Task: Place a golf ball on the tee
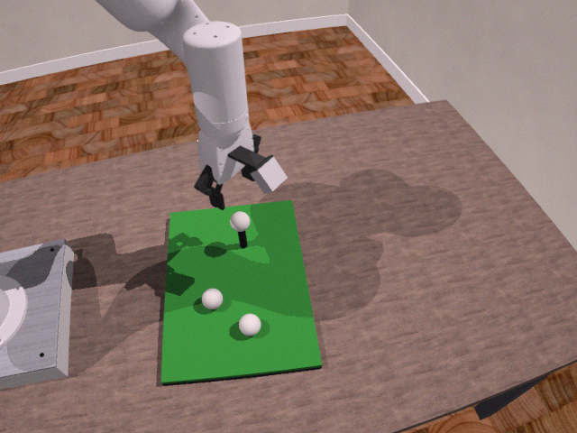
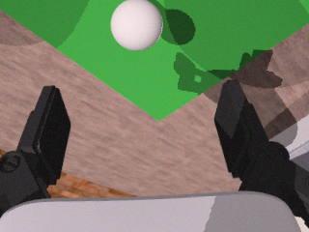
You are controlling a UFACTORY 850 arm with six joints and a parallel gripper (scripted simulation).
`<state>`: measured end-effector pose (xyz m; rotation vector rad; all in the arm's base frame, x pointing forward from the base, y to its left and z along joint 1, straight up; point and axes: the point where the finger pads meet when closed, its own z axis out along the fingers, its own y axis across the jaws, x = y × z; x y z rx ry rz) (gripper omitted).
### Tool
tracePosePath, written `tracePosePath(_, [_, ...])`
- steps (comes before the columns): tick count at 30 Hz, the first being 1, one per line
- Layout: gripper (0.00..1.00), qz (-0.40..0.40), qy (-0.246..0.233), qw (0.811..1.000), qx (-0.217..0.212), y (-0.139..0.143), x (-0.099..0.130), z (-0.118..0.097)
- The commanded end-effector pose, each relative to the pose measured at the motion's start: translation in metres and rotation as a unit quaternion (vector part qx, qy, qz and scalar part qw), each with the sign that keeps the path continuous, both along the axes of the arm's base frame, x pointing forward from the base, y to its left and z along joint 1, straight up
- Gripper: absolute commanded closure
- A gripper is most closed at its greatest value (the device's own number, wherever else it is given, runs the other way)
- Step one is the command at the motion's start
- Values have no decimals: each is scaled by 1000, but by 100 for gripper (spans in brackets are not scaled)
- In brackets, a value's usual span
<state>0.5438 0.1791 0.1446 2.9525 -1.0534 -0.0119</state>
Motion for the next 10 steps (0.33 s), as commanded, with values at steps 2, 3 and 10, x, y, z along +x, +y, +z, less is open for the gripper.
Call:
tracePosePath(2, [0,0,-1,1000,0,0,1,1])
tracePosePath(3, [0,0,-1,1000,0,0,1,1])
tracePosePath(10, [0,0,-1,1000,0,0,1,1])
